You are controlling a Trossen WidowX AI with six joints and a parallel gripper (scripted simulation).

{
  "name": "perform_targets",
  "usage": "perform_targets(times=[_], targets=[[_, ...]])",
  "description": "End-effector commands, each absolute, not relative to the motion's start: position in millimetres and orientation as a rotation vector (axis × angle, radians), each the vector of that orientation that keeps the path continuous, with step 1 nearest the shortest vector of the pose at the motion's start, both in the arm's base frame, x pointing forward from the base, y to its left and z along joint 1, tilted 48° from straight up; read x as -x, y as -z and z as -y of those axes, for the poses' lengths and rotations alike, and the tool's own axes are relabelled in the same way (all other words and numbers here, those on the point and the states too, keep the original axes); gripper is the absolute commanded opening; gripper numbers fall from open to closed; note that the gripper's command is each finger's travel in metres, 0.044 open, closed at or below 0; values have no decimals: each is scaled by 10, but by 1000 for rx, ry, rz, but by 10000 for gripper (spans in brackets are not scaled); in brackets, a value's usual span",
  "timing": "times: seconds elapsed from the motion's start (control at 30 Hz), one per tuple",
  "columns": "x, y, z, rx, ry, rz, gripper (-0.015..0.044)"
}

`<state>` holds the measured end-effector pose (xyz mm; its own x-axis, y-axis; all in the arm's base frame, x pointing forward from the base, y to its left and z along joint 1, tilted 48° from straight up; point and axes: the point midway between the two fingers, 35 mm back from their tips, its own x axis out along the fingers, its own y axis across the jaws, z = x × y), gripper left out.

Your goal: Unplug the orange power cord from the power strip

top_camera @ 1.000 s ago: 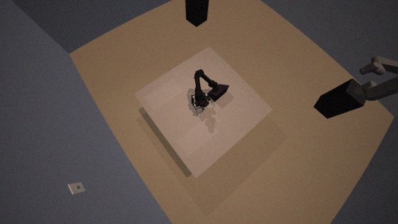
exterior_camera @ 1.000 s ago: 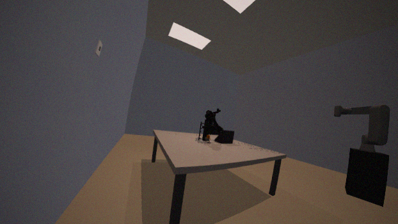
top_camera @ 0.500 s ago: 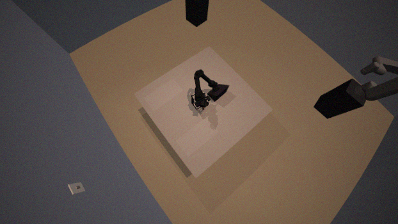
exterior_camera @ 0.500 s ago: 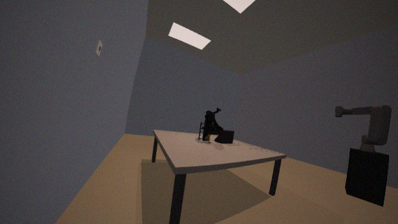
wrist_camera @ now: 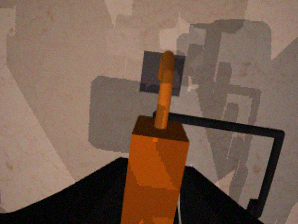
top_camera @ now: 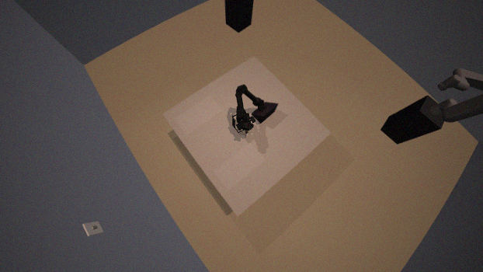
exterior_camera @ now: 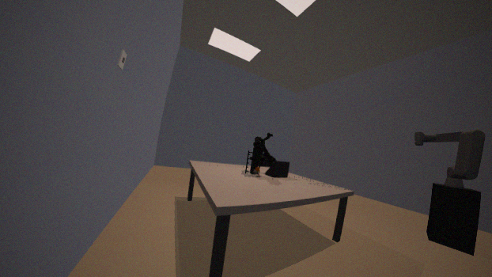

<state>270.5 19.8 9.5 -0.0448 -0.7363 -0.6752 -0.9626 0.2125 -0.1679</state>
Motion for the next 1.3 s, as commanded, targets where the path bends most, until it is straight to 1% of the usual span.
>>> perform_targets(times=[0.0, 0.47, 0.9, 1.03, 1.17, 1.27], targets=[[-2742, -42, -265, 1569, -446, -1825, 0], [-2817, 101, -420, 1570, -448, -1825, 0], [-2790, 68, -371, 1574, -447, -1829, 341], [-2853, 163, -516, 1573, -449, -1827, 440], [-2943, 365, -797, 1572, -449, -1826, 440], [-2955, 410, -854, 1572, -449, -1826, 440]])
